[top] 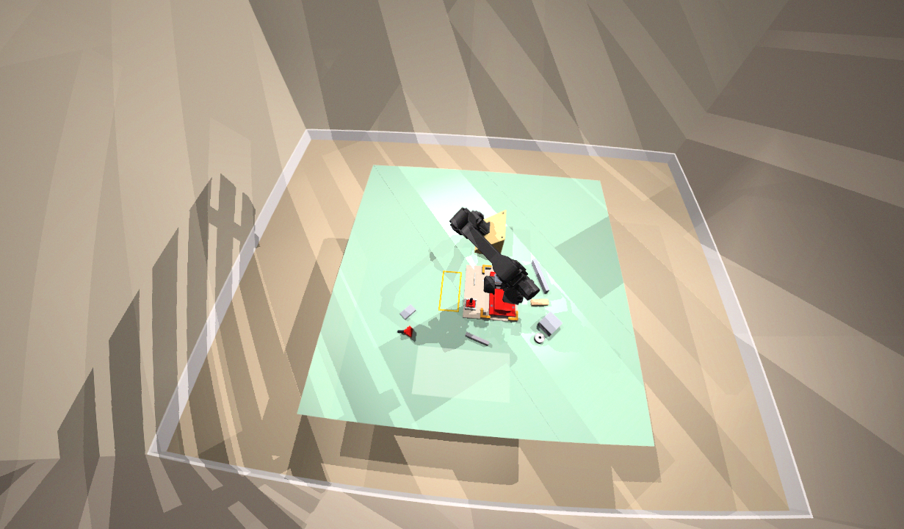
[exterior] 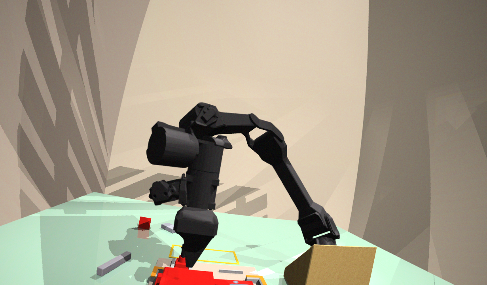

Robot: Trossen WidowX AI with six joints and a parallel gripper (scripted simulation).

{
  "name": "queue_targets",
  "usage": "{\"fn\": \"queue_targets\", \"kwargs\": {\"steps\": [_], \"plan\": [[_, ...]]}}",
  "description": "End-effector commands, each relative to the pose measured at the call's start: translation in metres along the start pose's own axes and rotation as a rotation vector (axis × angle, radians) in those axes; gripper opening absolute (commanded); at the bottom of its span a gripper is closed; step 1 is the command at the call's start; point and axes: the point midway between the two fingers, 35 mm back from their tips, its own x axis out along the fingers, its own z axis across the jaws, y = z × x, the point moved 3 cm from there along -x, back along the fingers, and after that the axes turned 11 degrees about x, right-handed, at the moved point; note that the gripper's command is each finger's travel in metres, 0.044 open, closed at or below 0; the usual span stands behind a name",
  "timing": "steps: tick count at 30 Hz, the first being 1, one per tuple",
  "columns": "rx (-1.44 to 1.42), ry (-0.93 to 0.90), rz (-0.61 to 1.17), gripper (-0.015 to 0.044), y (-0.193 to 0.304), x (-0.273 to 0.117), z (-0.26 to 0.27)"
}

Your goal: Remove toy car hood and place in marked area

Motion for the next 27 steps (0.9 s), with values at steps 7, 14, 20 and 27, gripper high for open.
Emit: {"fn": "queue_targets", "kwargs": {"steps": [7, 14, 20, 27], "plan": [[-0.009, 0.004, -0.001, 0.0440, 0.000, 0.008, 0.000], [-0.009, 0.005, -0.001, 0.0440, 0.000, 0.013, 0.000], [-0.009, 0.005, -0.001, 0.0440, 0.000, 0.017, 0.000], [-0.009, 0.005, -0.001, 0.0440, 0.000, 0.021, 0.000]]}}
